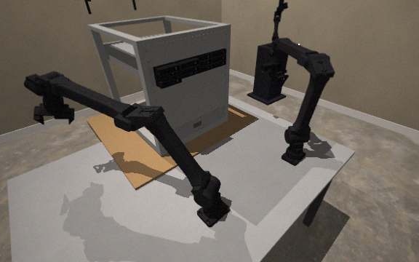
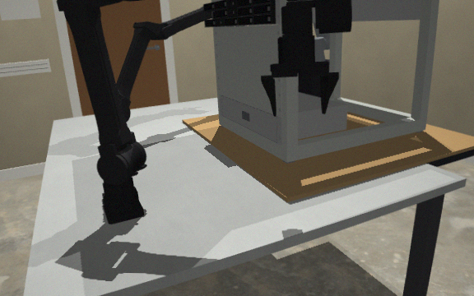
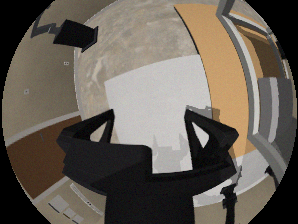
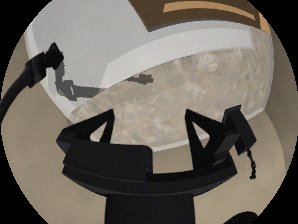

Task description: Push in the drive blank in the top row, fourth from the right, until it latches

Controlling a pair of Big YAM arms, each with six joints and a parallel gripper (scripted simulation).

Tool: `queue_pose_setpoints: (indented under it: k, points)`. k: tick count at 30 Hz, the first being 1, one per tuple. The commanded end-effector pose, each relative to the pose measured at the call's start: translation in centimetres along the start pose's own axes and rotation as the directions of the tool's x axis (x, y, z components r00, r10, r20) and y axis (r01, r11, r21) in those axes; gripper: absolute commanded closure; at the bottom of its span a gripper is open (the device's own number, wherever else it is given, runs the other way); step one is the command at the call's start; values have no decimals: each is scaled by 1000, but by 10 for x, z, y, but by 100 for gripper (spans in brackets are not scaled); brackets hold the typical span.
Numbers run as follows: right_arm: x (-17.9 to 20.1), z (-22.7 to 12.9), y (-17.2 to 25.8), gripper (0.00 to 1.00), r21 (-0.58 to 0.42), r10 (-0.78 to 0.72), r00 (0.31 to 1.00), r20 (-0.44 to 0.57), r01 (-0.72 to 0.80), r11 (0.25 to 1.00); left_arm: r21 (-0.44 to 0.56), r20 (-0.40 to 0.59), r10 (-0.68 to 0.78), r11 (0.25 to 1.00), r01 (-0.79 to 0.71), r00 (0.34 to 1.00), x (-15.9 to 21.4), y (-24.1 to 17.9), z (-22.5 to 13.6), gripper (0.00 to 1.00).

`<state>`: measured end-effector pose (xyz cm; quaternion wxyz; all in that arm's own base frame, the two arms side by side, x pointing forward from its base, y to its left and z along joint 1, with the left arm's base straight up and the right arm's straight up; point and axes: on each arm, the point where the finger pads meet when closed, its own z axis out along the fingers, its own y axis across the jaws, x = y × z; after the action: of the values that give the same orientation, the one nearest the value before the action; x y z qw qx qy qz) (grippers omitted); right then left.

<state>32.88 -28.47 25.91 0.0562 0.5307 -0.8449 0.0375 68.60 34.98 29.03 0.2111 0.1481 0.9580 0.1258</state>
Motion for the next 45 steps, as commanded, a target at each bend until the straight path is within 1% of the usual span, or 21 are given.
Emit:
queue_pose_setpoints:
  k: [1, 2, 4, 6, 8, 10, 14, 17, 19, 21, 22, 23, 26, 28, 30, 33, 35, 36, 38, 41, 45]
  points:
    - [4, -15, -8, 0, 41, 7, 1000, -9, -6, 999, -141, 81, -144, 978, 154, 986, 37, 71, -62, 0]
    - [4, -15, -8, 0, 41, 7, 1000, -9, -6, 999, -165, 95, -178, 967, 192, 979, 50, 83, -69, 0]
    - [4, -15, -8, 0, 41, 7, 1000, -9, -6, 999, -165, 95, -178, 967, 192, 979, 50, 83, -69, 0]
    - [4, -15, -8, 0, 41, 7, 1000, -9, -7, 999, -218, 129, -251, 936, 275, 959, 81, 110, -89, 0]
    - [4, -16, -8, 0, 41, 10, 1000, -8, -9, 999, -275, 174, -326, 890, 364, 929, 117, 135, -110, 0]
    - [2, -18, -7, 0, 40, 17, 1000, -4, -17, 999, -327, 224, -393, 832, 449, 892, 151, 154, -130, 0]
    - [-1, -26, -7, 0, 52, 22, 1000, 2, -22, 998, -405, 322, -485, 705, 581, 813, 226, 188, -182, 0]
    - [-4, -36, -7, 0, 69, 30, 999, 11, -31, 997, -450, 398, -529, 600, 662, 750, 277, 200, -217, 0]
    - [-7, -36, -5, 0, 62, 39, 999, 22, -41, 997, -474, 452, -548, 521, 710, 704, 311, 203, -241, 0]
    - [-7, -36, -5, 0, 62, 39, 999, 22, -41, 997, -474, 452, -548, 521, 710, 704, 311, 203, -241, 0]
    - [-11, -17, -3, 0, 13, 40, 999, 36, -41, 999, -487, 490, -555, 465, 739, 672, 335, 204, -258, 0]
    - [-12, -23, -4, 0, 22, 48, 998, 41, -49, 999, -498, 528, -558, 407, 765, 640, 359, 203, -275, 0]
    - [-16, -44, -1, 0, 54, 76, 995, 62, -80, 995, -512, 609, -548, 280, 812, 573, 408, 195, -312, 0]
    - [-21, -45, 3, 0, 40, 97, 992, 84, -100, 994, -514, 657, -532, 201, 834, 534, 437, 187, -334, 0]
    - [-30, -38, 12, 0, 3, 120, 986, 112, -121, 993, -511, 706, -507, 119, 851, 495, 467, 175, -357, 0]
    - [-42, -44, 19, 0, -19, 164, 974, 159, -163, 986, -498, 772, -456, 1, 867, 444, 507, 152, -390, 0]
    - [-51, -48, 24, 0, -38, 198, 961, 194, -195, 980, -485, 808, -417, -68, 872, 417, 530, 135, -408, 0]
    - [-58, -45, 30, 0, -63, 218, 953, 211, -209, 976, -478, 822, -399, -96, 873, 406, 539, 128, -416, 0]
    - [-58, -45, 30, 0, -63, 218, 953, 211, -209, 976, -478, 822, -399, -96, 873, 406, 539, 128, -416, 0]
    - [-75, -49, 41, 0, -108, 282, 921, 269, -262, 959, -460, 854, -352, -162, 873, 384, 560, 108, -434, 0]
    - [-100, -62, 50, 0, -145, 369, 860, 353, -340, 929, -444, 874, -315, -208, 871, 371, 574, 92, -447, 0]
